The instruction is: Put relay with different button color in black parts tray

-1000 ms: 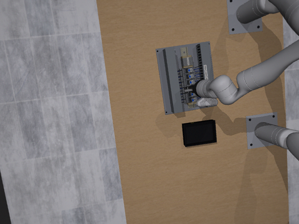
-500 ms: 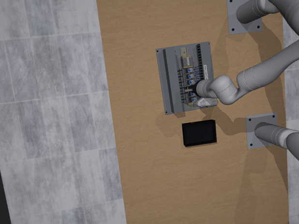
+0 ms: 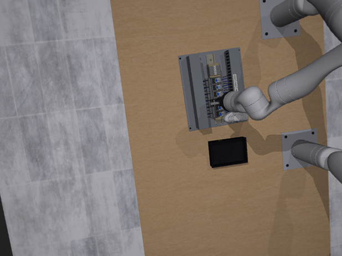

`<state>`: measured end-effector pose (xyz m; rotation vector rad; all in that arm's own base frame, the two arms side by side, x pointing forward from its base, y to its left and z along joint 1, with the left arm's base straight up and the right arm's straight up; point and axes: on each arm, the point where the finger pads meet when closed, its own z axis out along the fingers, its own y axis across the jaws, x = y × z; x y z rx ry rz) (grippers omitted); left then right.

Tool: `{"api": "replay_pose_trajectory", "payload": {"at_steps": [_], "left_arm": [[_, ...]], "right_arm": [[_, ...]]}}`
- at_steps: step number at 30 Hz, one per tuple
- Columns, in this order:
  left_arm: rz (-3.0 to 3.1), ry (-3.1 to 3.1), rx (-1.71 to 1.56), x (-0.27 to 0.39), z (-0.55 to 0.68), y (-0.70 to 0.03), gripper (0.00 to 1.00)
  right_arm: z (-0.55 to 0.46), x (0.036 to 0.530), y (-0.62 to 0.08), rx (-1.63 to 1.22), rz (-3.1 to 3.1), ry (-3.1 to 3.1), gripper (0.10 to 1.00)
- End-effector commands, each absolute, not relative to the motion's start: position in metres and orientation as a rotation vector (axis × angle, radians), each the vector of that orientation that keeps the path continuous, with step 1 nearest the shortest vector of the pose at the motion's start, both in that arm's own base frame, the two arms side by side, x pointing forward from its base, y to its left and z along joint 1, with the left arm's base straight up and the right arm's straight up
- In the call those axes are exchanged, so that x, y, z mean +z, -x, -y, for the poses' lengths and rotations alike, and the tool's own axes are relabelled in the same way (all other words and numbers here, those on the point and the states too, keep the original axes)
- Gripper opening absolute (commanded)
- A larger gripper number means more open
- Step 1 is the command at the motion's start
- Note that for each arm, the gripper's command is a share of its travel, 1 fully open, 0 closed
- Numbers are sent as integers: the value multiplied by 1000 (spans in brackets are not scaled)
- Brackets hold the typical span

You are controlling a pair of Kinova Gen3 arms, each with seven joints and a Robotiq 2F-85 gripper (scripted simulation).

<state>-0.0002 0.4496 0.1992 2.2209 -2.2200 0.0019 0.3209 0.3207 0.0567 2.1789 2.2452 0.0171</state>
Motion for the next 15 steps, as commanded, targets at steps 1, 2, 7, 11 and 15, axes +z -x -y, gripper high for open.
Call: {"api": "replay_pose_trajectory", "payload": {"at_steps": [1,2,7,11,15], "left_arm": [[2221,-2222,0,200,-450,0,1000],[2221,-2222,0,200,-450,0,1000],[2221,-2222,0,200,-450,0,1000],[2221,-2222,0,200,-450,0,1000],[2221,-2222,0,200,-450,0,1000]], "right_arm": [[-321,57,-321,15,-2248,-2181,99],[-321,57,-321,12,-2249,-2183,99],[-321,58,-322,-1,-2255,-2188,99],[-321,58,-322,-2,-2255,-2189,99],[-321,58,-322,-11,-2259,-2192,99]]}}
